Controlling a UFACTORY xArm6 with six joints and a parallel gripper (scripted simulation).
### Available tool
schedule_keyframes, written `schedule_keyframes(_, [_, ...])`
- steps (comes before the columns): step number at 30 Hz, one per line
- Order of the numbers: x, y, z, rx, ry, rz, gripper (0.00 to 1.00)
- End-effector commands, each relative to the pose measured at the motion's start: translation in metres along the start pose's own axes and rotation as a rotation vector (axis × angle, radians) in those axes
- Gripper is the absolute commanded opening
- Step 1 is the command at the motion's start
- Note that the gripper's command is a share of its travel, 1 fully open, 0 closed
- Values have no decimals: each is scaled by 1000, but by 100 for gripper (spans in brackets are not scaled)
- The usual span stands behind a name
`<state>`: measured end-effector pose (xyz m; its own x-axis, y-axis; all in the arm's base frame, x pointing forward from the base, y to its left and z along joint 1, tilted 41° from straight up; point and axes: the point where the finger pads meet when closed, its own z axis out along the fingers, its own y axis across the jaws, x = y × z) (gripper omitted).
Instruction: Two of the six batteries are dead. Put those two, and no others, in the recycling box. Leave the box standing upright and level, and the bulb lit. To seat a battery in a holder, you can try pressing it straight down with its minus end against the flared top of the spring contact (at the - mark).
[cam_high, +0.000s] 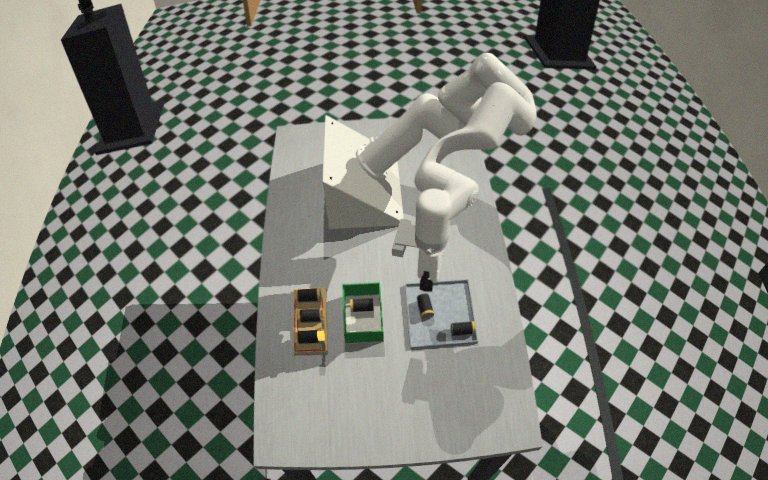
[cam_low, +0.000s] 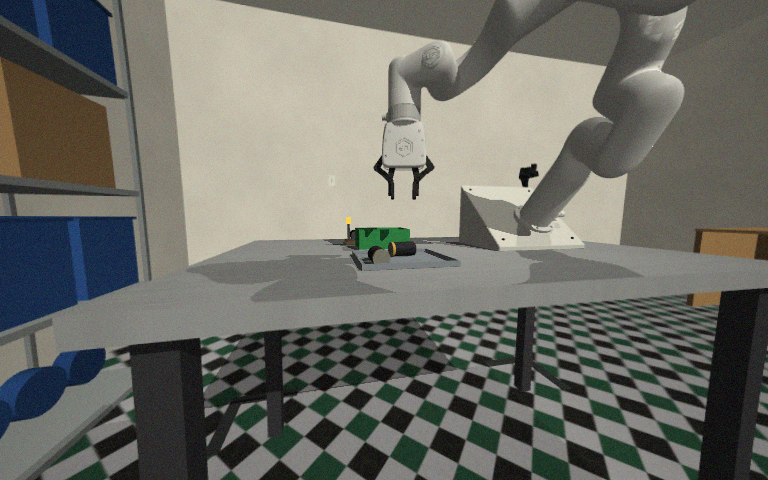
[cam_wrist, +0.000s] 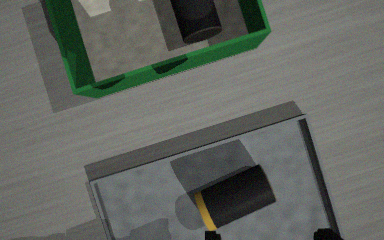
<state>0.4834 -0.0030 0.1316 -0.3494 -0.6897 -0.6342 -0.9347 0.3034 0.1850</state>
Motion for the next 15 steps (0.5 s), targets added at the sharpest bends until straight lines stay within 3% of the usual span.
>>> schedule_keyframes(1, [0, -1, -2, 2, 6, 191, 51])
schedule_keyframes(15, [0, -1, -2, 3, 6, 543, 51])
